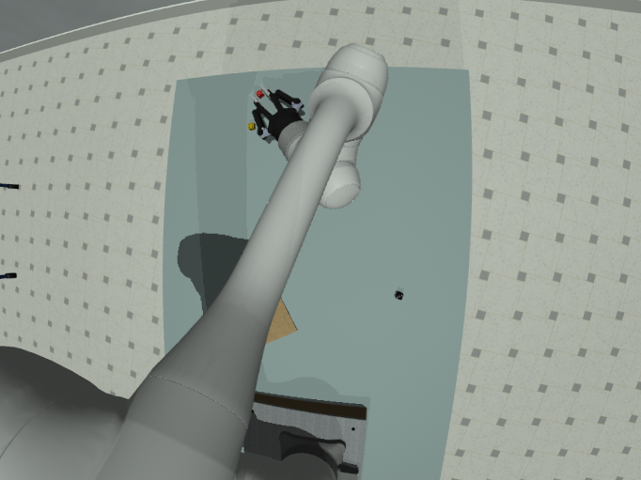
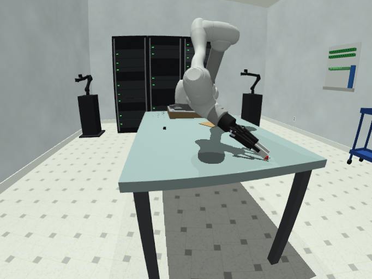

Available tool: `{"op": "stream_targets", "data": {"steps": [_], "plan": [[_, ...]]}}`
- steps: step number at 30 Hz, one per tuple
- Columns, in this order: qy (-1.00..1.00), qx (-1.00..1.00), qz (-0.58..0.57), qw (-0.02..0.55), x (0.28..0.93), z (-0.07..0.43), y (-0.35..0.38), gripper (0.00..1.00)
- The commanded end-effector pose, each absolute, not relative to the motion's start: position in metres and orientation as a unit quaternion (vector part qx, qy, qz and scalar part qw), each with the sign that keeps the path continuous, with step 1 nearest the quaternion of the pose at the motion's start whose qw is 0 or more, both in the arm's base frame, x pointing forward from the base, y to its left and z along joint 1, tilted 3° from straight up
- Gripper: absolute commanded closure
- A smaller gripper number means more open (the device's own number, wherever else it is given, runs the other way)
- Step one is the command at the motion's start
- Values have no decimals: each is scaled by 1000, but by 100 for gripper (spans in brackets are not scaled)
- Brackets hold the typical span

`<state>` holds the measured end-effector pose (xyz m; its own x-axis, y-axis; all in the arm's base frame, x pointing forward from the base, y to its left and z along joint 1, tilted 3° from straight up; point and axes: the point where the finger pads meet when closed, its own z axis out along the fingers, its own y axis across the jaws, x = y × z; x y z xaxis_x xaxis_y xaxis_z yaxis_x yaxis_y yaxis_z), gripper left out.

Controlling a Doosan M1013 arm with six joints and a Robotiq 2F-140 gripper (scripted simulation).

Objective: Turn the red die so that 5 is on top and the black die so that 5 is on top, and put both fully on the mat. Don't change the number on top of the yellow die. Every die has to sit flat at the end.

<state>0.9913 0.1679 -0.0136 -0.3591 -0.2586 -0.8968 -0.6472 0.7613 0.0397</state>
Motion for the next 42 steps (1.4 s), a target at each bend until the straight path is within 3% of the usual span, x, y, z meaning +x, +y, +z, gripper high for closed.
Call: {"op": "stream_targets", "data": {"steps": [1,23,42], "plan": [[800,-283,198,490,984,-9,162,73],[800,-283,198,490,965,8,144,73],[800,-283,198,490,965,64,141,73]]}}
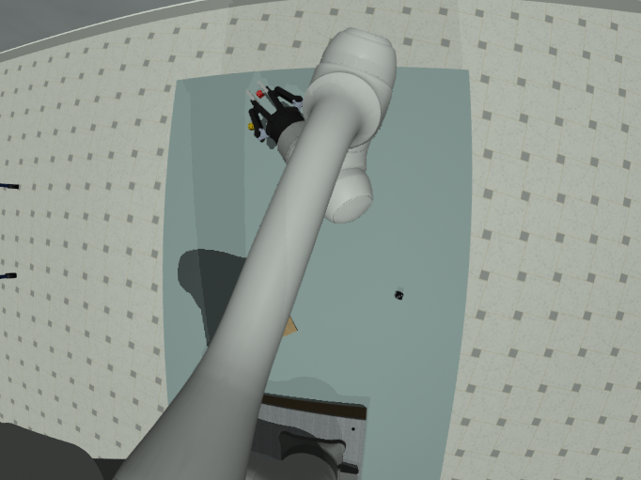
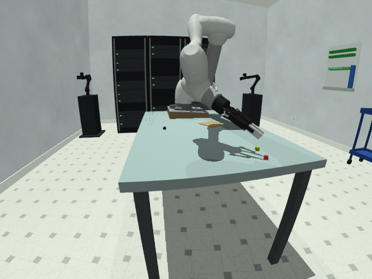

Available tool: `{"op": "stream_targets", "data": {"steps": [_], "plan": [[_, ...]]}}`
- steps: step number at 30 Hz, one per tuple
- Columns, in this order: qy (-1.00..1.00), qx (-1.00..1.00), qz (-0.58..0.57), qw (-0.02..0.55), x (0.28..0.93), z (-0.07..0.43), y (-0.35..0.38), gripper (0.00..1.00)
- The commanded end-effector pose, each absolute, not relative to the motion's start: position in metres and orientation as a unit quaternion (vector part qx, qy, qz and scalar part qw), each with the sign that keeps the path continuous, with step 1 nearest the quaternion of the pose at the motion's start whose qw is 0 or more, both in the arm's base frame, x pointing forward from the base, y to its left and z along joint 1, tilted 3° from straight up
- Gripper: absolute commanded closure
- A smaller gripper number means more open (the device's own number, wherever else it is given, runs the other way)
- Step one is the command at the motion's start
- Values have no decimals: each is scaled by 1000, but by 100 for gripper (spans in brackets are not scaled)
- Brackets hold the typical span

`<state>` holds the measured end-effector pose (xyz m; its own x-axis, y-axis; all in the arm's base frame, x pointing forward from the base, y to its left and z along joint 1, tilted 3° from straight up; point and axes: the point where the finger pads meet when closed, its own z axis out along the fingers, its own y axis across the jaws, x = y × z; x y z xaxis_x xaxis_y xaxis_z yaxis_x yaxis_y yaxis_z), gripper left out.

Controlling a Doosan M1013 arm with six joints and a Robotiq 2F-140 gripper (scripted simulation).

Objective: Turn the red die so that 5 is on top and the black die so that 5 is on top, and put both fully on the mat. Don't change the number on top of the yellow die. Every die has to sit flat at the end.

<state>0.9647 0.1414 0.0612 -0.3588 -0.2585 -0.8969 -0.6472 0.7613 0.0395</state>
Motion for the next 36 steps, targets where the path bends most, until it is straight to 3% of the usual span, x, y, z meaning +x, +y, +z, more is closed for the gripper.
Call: {"op": "stream_targets", "data": {"steps": [1,13,23,36], "plan": [[800,-283,198,490,965,64,141,73],[786,-334,260,451,976,83,201,73],[797,-417,313,306,970,88,270,73],[851,-440,249,143,973,78,264,73]]}}
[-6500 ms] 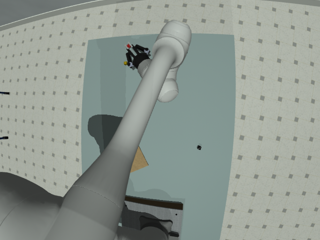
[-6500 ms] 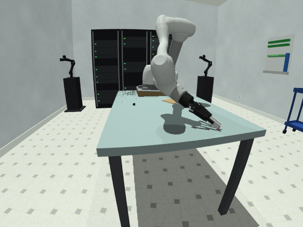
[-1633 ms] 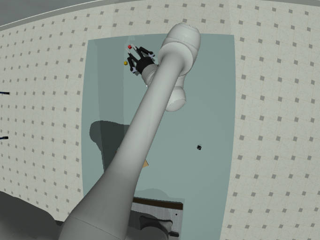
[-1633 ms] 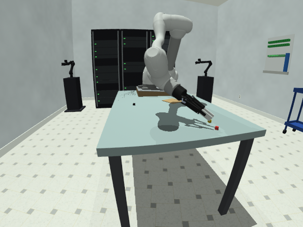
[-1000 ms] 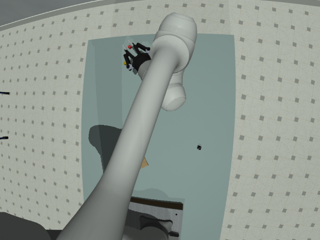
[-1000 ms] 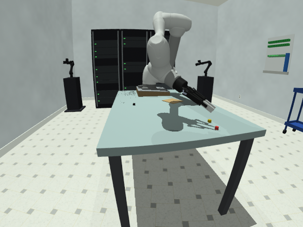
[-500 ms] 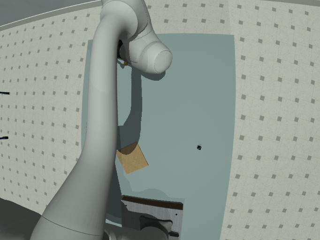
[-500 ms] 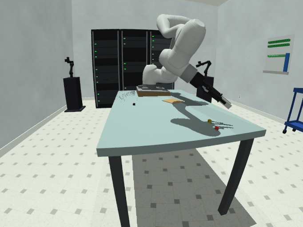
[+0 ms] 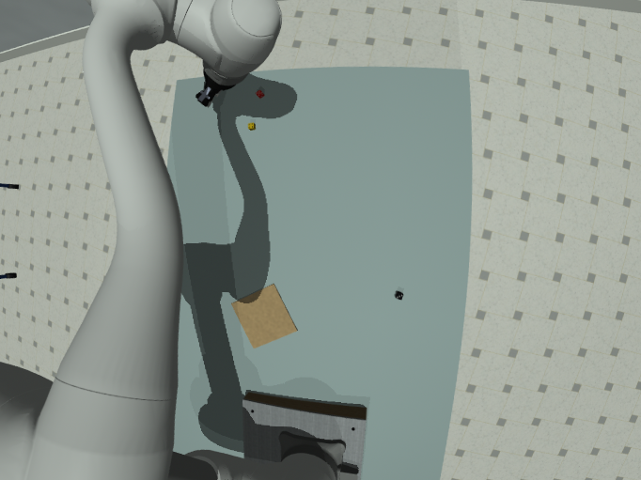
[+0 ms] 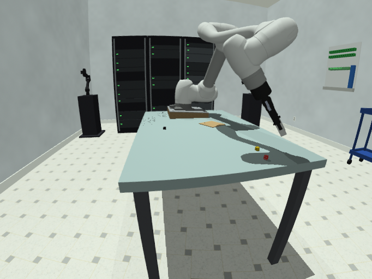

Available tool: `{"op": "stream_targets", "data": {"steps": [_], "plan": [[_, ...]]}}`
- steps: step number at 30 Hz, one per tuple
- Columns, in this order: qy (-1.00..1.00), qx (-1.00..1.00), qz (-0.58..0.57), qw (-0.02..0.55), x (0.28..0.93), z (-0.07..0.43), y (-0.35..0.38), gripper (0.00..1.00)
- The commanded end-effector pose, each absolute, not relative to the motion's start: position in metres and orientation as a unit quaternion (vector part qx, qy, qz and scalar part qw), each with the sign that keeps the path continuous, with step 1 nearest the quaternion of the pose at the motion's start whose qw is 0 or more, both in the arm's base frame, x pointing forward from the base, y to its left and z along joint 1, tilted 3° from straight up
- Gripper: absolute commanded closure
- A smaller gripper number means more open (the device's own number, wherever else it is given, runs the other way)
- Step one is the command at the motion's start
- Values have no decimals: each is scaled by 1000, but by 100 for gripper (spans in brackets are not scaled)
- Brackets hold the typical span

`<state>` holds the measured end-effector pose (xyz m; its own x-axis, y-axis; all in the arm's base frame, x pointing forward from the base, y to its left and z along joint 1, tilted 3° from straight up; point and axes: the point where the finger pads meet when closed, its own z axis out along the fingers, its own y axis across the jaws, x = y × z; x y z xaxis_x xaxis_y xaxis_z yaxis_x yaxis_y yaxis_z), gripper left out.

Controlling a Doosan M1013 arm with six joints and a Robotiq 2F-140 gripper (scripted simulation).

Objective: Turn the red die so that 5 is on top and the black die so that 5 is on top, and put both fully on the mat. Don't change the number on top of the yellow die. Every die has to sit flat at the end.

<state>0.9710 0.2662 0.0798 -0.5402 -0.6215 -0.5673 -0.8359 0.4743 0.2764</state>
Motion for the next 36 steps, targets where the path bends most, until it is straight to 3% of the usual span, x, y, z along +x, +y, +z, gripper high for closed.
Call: {"op": "stream_targets", "data": {"steps": [1,8,21,22,36], "plan": [[860,-437,233,124,975,78,258,73],[899,-409,145,54,992,86,228,73],[938,-345,24,8,1020,112,186,73],[938,-345,24,8,1020,112,186,0],[929,-369,24,9,1016,92,184,0]]}}
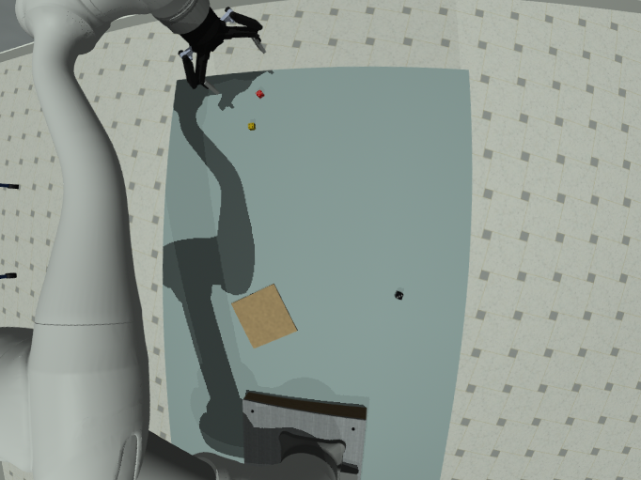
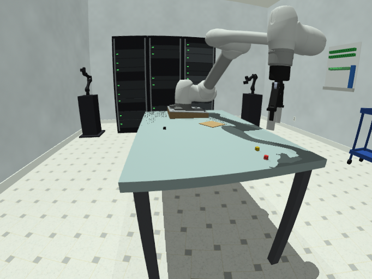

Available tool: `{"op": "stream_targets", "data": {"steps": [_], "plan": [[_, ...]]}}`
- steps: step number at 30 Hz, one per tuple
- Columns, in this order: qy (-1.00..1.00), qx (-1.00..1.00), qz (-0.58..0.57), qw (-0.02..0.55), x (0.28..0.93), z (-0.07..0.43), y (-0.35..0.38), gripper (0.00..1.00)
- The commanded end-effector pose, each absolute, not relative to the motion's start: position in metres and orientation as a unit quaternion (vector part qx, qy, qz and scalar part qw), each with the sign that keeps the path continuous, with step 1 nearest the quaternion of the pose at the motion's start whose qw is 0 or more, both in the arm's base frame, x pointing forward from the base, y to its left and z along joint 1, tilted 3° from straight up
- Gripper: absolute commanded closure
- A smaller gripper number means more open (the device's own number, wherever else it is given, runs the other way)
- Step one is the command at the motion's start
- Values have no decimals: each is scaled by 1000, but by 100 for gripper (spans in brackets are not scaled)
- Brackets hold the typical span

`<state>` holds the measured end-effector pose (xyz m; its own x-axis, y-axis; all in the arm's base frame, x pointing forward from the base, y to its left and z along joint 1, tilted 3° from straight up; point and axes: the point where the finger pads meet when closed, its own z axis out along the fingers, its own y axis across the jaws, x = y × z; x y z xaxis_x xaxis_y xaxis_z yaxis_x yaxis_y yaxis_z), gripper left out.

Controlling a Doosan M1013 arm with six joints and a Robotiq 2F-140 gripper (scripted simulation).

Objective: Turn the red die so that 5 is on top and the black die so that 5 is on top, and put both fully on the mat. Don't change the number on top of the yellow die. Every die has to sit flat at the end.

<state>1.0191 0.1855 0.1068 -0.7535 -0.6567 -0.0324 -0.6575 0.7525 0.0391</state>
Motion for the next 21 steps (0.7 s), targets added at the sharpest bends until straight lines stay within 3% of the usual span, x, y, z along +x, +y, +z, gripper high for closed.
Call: {"op": "stream_targets", "data": {"steps": [1,5,6,21], "plan": [[924,-382,24,9,1014,82,183,0],[913,-407,23,10,1009,63,180,0],[913,-407,23,10,1009,63,180,73],[913,-407,23,10,1009,63,180,73]]}}
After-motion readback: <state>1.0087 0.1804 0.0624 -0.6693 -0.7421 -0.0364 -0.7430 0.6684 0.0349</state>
